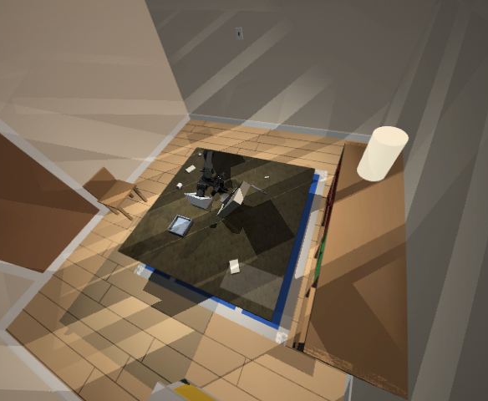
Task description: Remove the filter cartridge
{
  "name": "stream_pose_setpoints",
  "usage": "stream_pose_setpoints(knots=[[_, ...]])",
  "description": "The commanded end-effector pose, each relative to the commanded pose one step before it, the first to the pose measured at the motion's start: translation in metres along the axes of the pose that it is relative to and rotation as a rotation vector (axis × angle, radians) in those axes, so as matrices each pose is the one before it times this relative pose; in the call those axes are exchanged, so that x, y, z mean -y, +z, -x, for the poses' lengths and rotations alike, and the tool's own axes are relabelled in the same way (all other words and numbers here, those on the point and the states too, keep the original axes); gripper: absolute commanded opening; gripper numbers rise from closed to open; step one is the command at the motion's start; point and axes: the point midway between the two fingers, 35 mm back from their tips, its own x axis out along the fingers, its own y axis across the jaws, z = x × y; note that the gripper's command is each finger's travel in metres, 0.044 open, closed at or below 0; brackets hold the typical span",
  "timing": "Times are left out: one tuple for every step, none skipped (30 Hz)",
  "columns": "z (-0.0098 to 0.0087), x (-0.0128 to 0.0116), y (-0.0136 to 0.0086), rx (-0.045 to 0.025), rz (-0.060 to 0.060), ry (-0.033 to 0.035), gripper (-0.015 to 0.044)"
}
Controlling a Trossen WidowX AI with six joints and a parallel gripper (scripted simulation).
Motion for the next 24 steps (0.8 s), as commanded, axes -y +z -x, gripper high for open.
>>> stream_pose_setpoints(knots=[[-0.00765,0.00021,-0.00262,-0.00740,-0.0076,0.00020,0.0113],[-0.00165,0.00007,0.00001,-0.00020,0.0001,-0.00013,0.0113],[-0.00165,0.00005,0.00002,-0.00012,0.0001,-0.00011,0.0113],[-0.00164,0.00002,0.00003,-0.00004,0.0001,-0.00008,0.0113],[-0.00164,0.00000,0.00004,0.00004,0.0001,-0.00005,0.0113],[-0.00164,-0.00003,0.00005,0.00012,0.0001,-0.00002,0.0113],[-0.00163,-0.00005,0.00006,0.00020,0.0001,0.00001,0.0113],[-0.00163,-0.00007,0.00007,0.00028,0.0000,0.00004,0.0113],[-0.00163,-0.00010,0.00008,0.00036,0.0000,0.00008,0.0113],[-0.00162,-0.00012,0.00009,0.00044,0.0000,0.00012,0.0113],[-0.00162,-0.00015,0.00010,0.00052,0.0000,0.00015,0.0113],[-0.00162,-0.00017,0.00010,0.00060,0.0000,0.00019,0.0113],[-0.00161,-0.00020,0.00011,0.00067,0.0000,0.00023,0.0113],[-0.00161,-0.00022,0.00012,0.00075,-0.0001,0.00028,0.0113],[-0.00160,-0.00025,0.00012,0.00082,-0.0001,0.00032,0.0113],[-0.00160,-0.00027,0.00013,0.00090,-0.0001,0.00036,0.0113],[-0.00159,-0.00030,0.00013,0.00097,-0.0001,0.00041,0.0113],[-0.00158,-0.00033,0.00014,0.00105,-0.0001,0.00046,0.0113],[-0.00158,-0.00035,0.00015,0.00112,-0.0002,0.00051,0.0113],[-0.00157,-0.00038,0.00015,0.00119,-0.0002,0.00056,0.0113],[-0.00156,-0.00040,0.00015,0.00126,-0.0002,0.00061,0.0113],[-0.00127,-0.00035,0.00013,0.00108,-0.0002,0.00053,0.0113],[-0.00076,-0.00022,0.00008,0.00067,-0.0001,0.00034,0.0113],[-0.00025,-0.00007,0.00003,0.00023,0.0000,0.00012,0.0113]])
